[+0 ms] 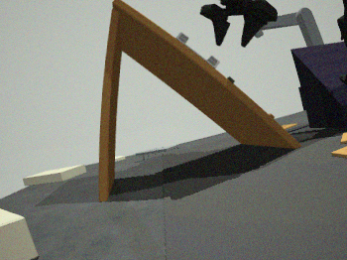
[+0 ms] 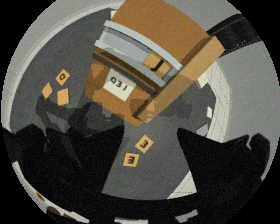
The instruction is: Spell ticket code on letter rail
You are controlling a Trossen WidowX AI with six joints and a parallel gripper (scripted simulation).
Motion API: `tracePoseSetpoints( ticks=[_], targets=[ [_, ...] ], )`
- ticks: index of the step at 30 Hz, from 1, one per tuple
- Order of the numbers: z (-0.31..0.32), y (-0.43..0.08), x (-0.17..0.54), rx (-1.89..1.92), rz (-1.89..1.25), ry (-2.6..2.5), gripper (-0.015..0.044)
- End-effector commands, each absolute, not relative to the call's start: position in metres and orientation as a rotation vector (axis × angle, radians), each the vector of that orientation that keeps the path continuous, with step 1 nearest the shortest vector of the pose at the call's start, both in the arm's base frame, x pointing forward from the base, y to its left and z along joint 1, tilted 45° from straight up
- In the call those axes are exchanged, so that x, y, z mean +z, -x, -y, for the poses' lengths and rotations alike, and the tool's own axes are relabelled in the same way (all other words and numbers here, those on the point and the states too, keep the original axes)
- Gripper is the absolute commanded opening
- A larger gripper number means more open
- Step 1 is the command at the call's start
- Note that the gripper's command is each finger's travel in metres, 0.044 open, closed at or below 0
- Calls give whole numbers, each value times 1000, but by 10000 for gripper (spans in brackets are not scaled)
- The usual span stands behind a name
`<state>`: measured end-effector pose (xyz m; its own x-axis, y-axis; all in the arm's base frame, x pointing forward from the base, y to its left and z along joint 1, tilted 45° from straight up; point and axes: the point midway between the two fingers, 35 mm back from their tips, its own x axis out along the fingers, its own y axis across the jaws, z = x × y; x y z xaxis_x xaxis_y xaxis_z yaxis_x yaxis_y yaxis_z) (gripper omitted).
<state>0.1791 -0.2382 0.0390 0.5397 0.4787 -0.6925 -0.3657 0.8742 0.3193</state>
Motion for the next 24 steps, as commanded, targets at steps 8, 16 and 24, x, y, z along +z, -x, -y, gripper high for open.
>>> tracePoseSetpoints(
  ticks=[8, 16, 24],
  targets=[
    [211, -167, -122, 411, -1378, -752, 340],
    [207, -162, -149, 378, -1462, -825, 340],
    [195, -165, -162, 378, -1462, -825, 340]
  ],
)
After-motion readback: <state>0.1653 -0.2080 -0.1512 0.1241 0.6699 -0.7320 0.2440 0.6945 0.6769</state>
